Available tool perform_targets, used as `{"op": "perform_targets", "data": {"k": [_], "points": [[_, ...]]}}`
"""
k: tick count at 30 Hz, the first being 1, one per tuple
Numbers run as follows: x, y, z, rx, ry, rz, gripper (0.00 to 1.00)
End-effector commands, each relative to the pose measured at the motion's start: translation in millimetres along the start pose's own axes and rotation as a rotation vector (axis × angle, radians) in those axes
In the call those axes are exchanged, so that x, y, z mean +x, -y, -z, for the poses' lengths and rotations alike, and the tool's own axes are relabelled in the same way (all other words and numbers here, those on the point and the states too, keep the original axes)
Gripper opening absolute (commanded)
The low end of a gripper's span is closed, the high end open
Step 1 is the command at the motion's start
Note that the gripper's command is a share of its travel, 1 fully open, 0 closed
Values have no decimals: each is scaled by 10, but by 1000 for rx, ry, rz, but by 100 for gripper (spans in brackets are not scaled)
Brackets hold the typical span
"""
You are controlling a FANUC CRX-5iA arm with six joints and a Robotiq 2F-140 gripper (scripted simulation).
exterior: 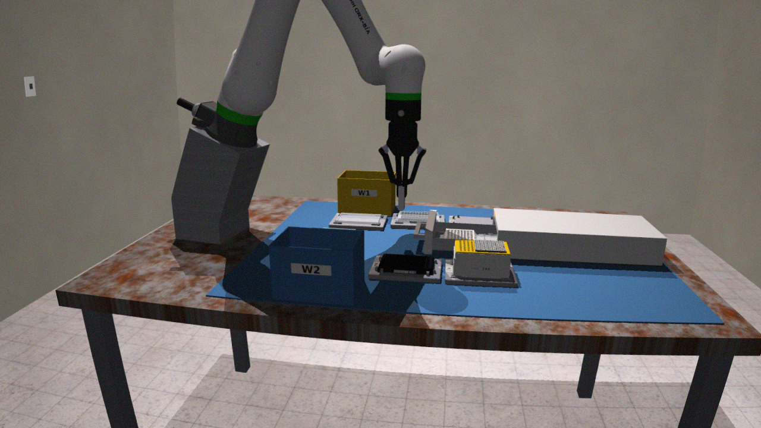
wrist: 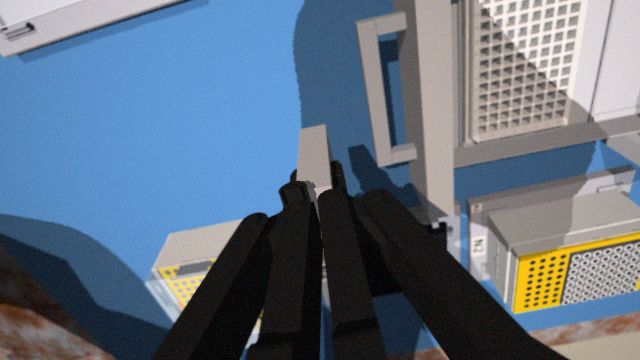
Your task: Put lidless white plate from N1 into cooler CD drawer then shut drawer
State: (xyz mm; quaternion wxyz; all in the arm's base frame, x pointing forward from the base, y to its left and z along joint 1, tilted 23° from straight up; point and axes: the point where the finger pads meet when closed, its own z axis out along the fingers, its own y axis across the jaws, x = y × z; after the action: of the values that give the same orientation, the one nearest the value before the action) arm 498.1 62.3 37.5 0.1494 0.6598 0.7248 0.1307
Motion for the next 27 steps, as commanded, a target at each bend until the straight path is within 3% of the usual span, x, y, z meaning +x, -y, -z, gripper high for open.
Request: {"op": "perform_targets", "data": {"k": [1, 27], "points": [[0, -2, 1, 0, 0, 0, 0], [0, -2, -252, 0, 0, 0, 0]]}}
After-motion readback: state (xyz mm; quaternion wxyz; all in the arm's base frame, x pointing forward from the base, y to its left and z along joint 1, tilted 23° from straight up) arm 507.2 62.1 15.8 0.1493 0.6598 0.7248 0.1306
